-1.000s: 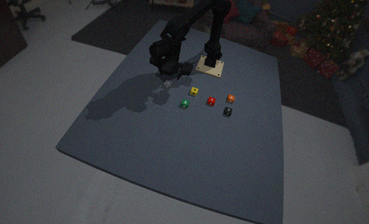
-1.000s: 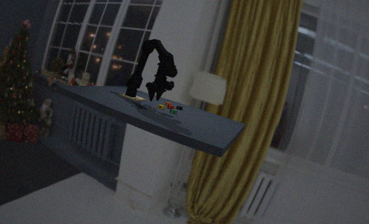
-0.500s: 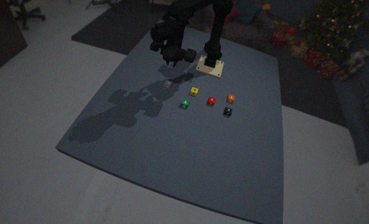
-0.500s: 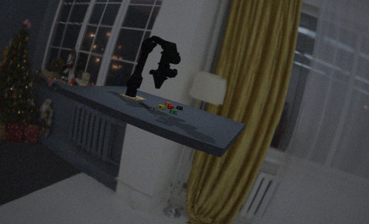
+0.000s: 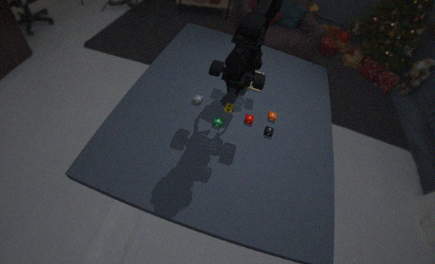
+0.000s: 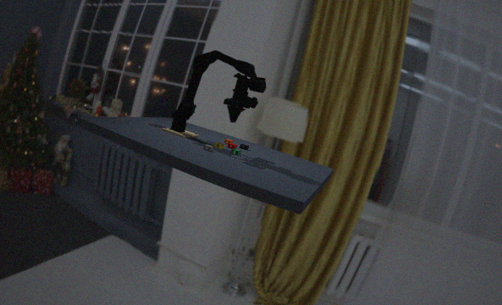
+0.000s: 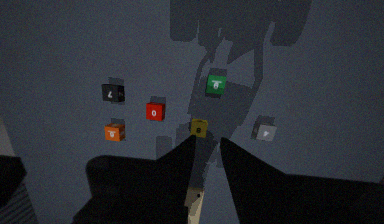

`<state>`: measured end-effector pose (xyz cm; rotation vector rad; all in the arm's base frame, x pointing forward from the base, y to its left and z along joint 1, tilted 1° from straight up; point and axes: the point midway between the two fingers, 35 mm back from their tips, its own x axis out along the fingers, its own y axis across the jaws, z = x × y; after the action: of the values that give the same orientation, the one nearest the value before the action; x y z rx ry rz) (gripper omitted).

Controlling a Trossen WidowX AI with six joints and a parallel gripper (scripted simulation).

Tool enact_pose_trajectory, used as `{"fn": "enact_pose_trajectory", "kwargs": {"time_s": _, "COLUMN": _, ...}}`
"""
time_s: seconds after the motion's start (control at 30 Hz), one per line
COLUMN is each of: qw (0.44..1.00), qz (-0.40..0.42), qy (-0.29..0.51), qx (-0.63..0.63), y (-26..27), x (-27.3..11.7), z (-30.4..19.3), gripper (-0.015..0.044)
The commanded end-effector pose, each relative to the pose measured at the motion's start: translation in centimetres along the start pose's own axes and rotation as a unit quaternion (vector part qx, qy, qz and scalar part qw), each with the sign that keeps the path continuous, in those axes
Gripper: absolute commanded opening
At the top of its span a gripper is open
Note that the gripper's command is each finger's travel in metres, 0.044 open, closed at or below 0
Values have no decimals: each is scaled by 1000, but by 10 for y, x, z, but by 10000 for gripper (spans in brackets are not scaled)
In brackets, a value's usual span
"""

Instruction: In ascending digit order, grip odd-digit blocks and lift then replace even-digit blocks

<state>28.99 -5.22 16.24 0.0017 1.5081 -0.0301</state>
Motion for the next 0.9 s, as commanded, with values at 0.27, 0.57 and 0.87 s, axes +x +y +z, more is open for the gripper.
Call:
{"fn": "enact_pose_trajectory", "kwargs": {"time_s": 0.27, "qw": 1000, "qz": 9, "qy": 9, "qx": 17, "y": 144, "x": -1, "z": -32, "gripper": 120}}
{"fn": "enact_pose_trajectory", "kwargs": {"time_s": 0.57, "qw": 1000, "qz": 11, "qy": 14, "qx": 24, "y": 195, "x": -3, "z": -66, "gripper": 120}}
{"fn": "enact_pose_trajectory", "kwargs": {"time_s": 0.87, "qw": 1000, "qz": 11, "qy": 14, "qx": 24, "y": 197, "x": 78, "z": -69, "gripper": 356}}
